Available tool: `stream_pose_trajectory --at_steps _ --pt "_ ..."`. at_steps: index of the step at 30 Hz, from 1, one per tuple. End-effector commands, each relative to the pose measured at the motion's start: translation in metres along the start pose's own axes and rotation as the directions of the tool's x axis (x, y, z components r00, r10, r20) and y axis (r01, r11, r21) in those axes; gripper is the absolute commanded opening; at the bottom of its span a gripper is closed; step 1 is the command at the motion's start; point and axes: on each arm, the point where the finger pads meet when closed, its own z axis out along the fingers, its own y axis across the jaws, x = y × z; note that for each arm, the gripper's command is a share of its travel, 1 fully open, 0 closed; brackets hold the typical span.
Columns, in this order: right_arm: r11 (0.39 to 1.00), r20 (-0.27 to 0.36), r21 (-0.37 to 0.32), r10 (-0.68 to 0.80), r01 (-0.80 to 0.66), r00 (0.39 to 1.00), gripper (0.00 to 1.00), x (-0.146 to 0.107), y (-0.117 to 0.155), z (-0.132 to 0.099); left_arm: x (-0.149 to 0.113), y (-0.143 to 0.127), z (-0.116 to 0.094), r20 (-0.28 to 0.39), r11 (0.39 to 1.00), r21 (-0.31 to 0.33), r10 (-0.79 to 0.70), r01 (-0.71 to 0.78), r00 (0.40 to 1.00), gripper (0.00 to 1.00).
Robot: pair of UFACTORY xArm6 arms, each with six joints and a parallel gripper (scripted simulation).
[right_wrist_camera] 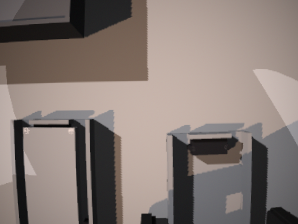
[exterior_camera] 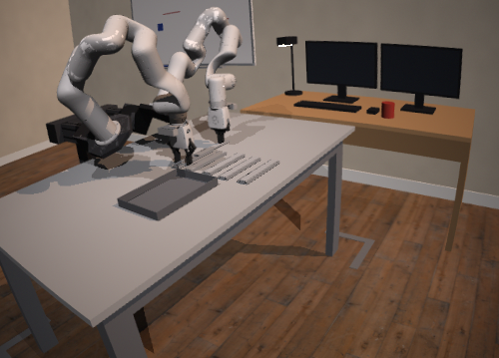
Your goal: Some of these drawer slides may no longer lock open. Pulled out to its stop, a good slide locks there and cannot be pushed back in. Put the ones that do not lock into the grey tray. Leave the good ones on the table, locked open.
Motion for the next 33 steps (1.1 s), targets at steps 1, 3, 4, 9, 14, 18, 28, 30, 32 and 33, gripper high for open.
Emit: stream_pose_trajectory --at_steps 1,3,4,9,14,18,28,30,32,33 --pt "1.0 0.003 0.003 0.001 -0.001 1.0 0.67 -0.001 -0.001 -0.001 0.001 0.003 -0.011 -0.002 1.0 -0.006 -0.002 0.002 1.0 0.0" --pt "1.0 0.003 0.003 0.001 -0.001 1.0 0.67 -0.001 -0.001 -0.001 0.001 0.003 -0.011 -0.002 1.0 -0.006 -0.002 0.002 1.0 0.0" --pt "1.0 0.003 0.003 0.001 -0.001 1.0 0.67 -0.001 -0.001 -0.001 0.001 0.003 -0.015 -0.002 1.0 -0.006 -0.002 0.002 1.0 0.0" --pt "1.0 0.003 0.003 0.001 -0.001 1.0 0.67 -0.001 -0.001 -0.001 0.001 0.003 -0.042 -0.002 1.0 -0.006 -0.002 0.002 1.0 0.0" --pt "1.0 0.003 0.003 0.001 -0.001 1.0 0.67 -0.001 -0.001 -0.005 0.002 0.003 -0.071 -0.002 1.0 -0.006 -0.003 0.003 1.0 0.0" --pt "1.0 0.003 0.003 0.001 -0.001 1.0 0.67 -0.001 -0.001 -0.016 0.002 0.003 -0.091 -0.002 1.0 -0.006 -0.003 0.003 1.0 0.0" --pt "1.0 0.003 0.003 0.001 -0.001 1.0 0.67 -0.001 -0.001 -0.063 0.002 0.003 -0.104 -0.002 1.0 -0.006 -0.003 0.003 1.0 0.0" --pt "1.0 0.003 0.003 0.001 -0.001 1.0 0.67 -0.001 -0.001 -0.076 0.002 0.003 -0.104 -0.002 1.0 -0.006 -0.003 0.003 1.0 0.0" --pt "1.0 0.004 0.003 0.001 -0.001 1.0 0.67 -0.001 -0.001 -0.089 0.002 0.003 -0.104 -0.002 1.0 -0.006 -0.003 0.003 1.0 0.0" --pt "1.0 0.004 0.003 0.001 -0.001 1.0 0.67 -0.001 -0.001 -0.095 0.002 0.003 -0.104 -0.002 1.0 -0.006 -0.003 0.003 1.0 0.0"
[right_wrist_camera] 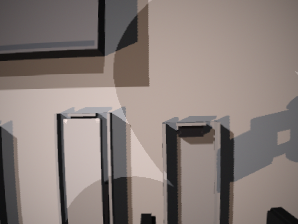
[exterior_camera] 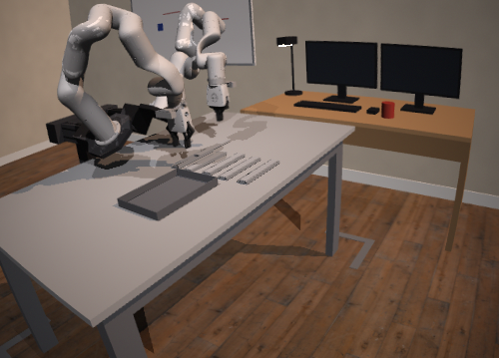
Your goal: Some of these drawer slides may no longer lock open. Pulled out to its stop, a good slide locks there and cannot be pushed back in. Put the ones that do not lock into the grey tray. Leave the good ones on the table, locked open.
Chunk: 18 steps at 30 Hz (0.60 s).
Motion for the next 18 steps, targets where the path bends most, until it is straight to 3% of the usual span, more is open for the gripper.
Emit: stream_pose_trajectory --at_steps 1,9,18 --pt "1.0 -0.004 -0.002 0.0 0.0 1.0 0.67 0.0 -0.001 -0.031 0.0 0.001 -0.001 0.0 1.0 -0.002 -0.001 0.001 1.0 0.0" --pt "1.0 -0.004 -0.002 0.0 0.0 1.0 0.67 0.0 -0.001 -0.049 0.0 0.001 -0.001 0.0 1.0 -0.002 -0.001 0.001 1.0 0.0" --pt "1.0 -0.004 -0.002 0.0 0.0 1.0 0.67 0.001 -0.007 -0.049 -0.013 0.008 -0.001 0.0 1.0 -0.002 0.0 0.0 1.0 0.0"
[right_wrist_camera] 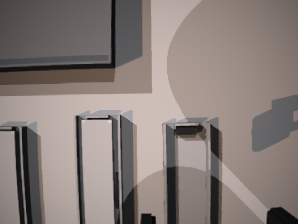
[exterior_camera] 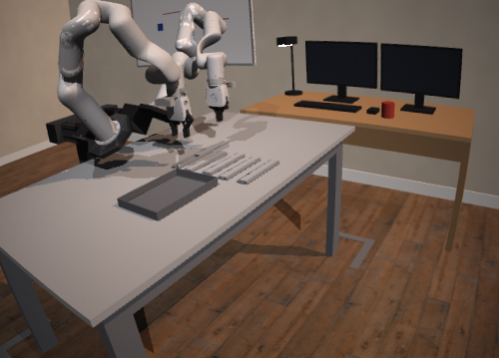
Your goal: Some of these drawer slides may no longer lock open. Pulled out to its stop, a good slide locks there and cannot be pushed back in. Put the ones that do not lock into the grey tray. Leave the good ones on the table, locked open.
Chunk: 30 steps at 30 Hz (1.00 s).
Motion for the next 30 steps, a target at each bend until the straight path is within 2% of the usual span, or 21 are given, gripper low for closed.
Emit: stream_pose_trajectory --at_steps 1,5,18,20,30 --pt "1.0 0.003 0.003 0.001 -0.001 1.0 0.67 -0.001 -0.006 -0.001 -0.01 0.007 0.0 0.0 1.0 -0.002 -0.001 0.001 1.0 0.0" --pt "1.0 0.003 0.003 0.001 -0.001 1.0 0.67 0.0 -0.009 -0.001 -0.017 0.011 0.0 0.0 1.0 -0.002 -0.001 0.001 1.0 0.0" --pt "1.0 0.003 0.003 0.001 -0.001 1.0 0.67 0.003 -0.041 0.0 -0.087 0.049 -0.001 0.0 1.0 -0.002 -0.001 0.001 1.0 0.0" --pt "1.0 0.003 0.003 0.001 -0.001 1.0 0.67 0.003 -0.041 0.0 -0.087 0.049 -0.001 0.0 1.0 -0.002 -0.001 0.001 1.0 0.0" --pt "1.0 0.003 0.003 0.001 -0.001 1.0 0.67 0.005 -0.067 0.001 -0.129 0.073 -0.001 0.001 1.0 -0.003 -0.001 0.001 1.0 0.0"
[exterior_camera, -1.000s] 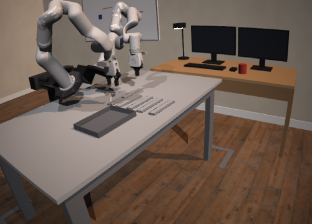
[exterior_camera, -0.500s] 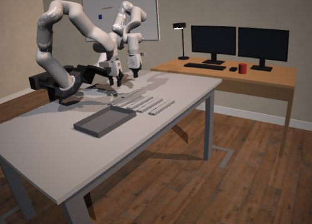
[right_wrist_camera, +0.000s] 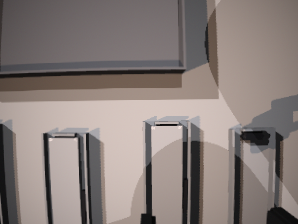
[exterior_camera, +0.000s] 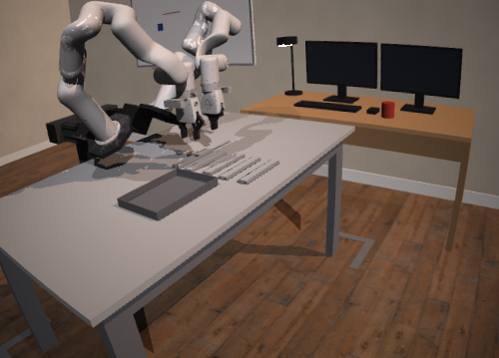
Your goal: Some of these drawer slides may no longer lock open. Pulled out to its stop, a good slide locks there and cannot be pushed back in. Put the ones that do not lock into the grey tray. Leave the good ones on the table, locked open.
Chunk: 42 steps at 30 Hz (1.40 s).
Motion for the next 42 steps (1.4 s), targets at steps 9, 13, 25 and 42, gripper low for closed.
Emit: stream_pose_trajectory --at_steps 9,13,25,42 --pt "1.0 0.002 0.002 0.0 0.0 1.0 0.67 0.0 -0.014 0.002 -0.016 0.011 0.0 -0.001 1.0 -0.001 -0.002 0.002 1.0 0.0" --pt "1.0 0.002 0.002 0.0 0.0 1.0 0.67 0.0 -0.015 0.011 -0.016 0.011 0.0 -0.001 1.0 -0.001 -0.002 0.002 1.0 0.0" --pt "1.0 0.002 0.002 0.0 0.0 1.0 0.67 0.001 -0.017 0.056 -0.016 0.011 0.0 -0.001 1.0 -0.001 -0.002 0.002 1.0 0.0" --pt "1.0 0.002 0.002 0.0 0.0 1.0 0.67 0.001 -0.018 0.09 -0.016 0.011 0.0 -0.001 1.0 -0.001 -0.002 0.002 1.0 0.0"
